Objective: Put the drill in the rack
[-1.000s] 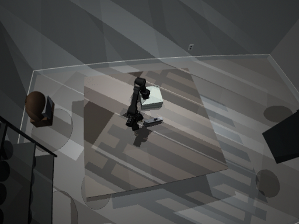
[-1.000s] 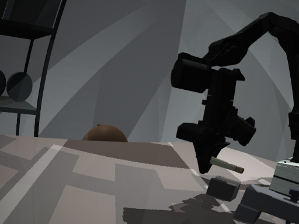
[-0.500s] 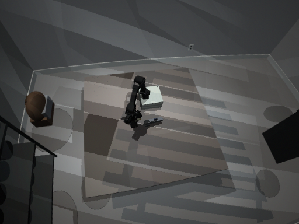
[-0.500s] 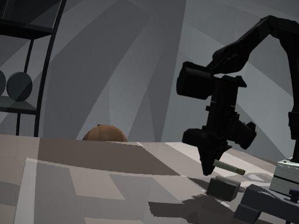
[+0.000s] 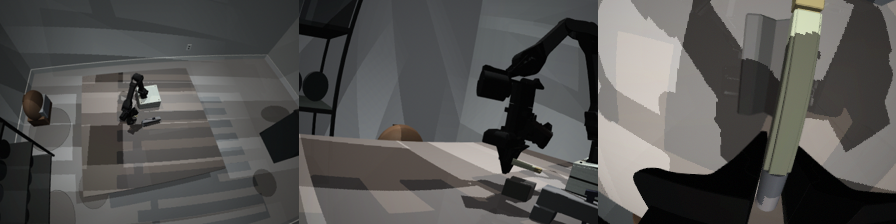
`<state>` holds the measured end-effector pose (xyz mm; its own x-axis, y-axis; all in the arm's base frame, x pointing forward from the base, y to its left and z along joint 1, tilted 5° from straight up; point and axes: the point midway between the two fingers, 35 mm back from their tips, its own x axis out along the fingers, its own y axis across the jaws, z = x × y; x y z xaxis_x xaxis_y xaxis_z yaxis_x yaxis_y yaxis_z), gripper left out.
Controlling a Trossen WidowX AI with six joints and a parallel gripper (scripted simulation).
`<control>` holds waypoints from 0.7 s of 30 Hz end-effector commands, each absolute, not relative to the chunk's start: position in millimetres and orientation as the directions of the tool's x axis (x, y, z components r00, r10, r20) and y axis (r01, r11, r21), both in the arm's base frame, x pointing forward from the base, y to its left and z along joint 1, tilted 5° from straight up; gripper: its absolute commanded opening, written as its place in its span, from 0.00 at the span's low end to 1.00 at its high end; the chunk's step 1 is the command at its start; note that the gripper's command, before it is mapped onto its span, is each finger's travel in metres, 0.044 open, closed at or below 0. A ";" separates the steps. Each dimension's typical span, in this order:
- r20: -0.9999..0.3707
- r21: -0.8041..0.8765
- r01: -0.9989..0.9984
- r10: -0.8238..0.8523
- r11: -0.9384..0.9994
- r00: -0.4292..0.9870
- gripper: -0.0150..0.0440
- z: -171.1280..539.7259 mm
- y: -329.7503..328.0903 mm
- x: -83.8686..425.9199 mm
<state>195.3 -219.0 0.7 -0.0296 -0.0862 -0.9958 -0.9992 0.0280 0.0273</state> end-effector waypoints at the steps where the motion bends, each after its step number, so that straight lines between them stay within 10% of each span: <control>1: -0.996 0.016 -1.000 -0.093 0.024 -0.019 0.25 5.1 -220.6 189.7; 21: -0.996 0.017 -1.000 -0.093 0.024 -0.019 0.25 -17.7 -223.7 185.7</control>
<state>186.8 -226.3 -11.1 -0.0149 -0.1028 -0.9946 -0.9995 0.0289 0.0120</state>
